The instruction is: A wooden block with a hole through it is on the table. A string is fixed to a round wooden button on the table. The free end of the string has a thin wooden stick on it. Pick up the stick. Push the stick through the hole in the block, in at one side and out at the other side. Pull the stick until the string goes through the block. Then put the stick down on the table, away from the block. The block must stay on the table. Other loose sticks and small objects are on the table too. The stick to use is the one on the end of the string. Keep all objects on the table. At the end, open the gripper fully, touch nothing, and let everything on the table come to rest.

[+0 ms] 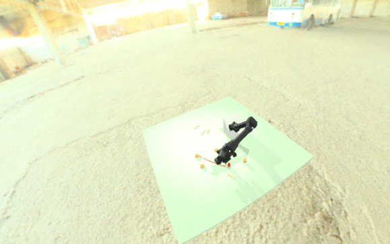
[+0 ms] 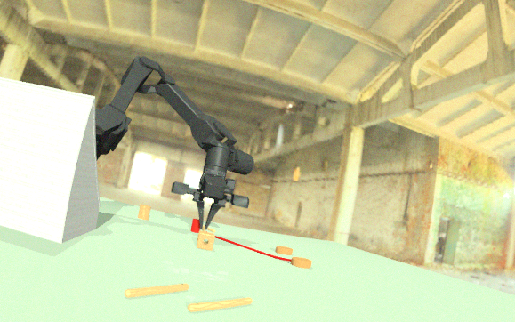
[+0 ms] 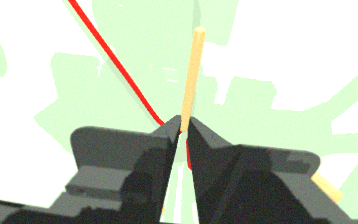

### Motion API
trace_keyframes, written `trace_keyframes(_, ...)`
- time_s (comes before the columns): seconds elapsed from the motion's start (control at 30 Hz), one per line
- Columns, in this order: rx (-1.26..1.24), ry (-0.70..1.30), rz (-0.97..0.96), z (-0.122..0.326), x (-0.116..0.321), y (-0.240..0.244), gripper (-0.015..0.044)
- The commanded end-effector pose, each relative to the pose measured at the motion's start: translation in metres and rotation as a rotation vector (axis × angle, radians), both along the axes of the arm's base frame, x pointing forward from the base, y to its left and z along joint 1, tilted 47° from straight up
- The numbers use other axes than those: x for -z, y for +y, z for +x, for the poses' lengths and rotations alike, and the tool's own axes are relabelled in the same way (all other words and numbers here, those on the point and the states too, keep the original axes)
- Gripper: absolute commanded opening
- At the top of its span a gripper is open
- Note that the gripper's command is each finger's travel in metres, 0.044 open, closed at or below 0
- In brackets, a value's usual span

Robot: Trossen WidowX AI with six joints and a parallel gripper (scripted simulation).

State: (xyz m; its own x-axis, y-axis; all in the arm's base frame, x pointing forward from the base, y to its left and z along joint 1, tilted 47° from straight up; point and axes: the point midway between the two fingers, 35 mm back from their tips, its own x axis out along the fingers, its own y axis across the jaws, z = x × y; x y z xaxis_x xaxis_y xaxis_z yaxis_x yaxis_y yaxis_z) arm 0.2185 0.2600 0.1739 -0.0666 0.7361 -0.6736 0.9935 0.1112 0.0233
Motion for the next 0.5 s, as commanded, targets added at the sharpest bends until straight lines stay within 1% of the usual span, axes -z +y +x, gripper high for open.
trace_keyframes(0.0, 0.003, 0.006, -0.004, -0.001, 0.003, -0.001, 0.0)
trace_keyframes(0.47, 0.003, 0.006, -0.008, 0.002, 0.015, -0.011, 0.0)
